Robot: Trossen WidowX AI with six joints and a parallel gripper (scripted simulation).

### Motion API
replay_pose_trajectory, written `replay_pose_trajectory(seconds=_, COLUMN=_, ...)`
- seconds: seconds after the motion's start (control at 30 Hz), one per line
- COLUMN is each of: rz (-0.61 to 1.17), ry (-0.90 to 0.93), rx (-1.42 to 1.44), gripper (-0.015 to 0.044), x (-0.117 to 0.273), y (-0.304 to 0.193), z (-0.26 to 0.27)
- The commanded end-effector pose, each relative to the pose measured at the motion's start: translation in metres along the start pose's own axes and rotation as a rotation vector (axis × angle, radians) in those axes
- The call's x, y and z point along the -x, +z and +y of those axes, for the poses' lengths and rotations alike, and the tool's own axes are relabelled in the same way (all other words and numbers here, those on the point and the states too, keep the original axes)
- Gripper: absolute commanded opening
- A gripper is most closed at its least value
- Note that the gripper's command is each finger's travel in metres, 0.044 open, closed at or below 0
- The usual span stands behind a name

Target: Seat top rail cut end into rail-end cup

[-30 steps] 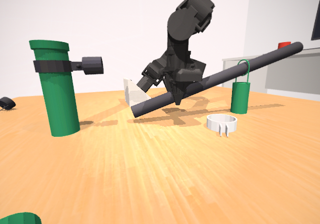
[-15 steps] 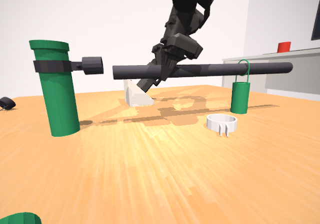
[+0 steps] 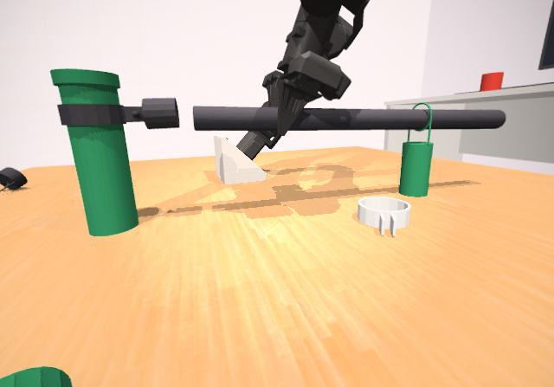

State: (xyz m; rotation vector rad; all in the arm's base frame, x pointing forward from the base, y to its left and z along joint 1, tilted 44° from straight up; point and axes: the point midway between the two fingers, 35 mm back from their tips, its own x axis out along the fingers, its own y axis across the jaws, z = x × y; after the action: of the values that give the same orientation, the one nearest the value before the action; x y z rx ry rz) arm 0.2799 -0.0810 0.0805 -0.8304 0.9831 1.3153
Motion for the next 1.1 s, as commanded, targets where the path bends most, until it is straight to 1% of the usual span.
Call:
replay_pose_trajectory(seconds=0.0, rz=-0.002, ry=0.001, rx=-0.001, gripper=0.0, x=-0.0004, y=0.0001, z=0.0002)
replay_pose_trajectory(seconds=1.07, rz=-0.001, ry=0.001, rx=-0.001, gripper=0.0, x=0.0056, y=-0.0091, z=-0.0002)
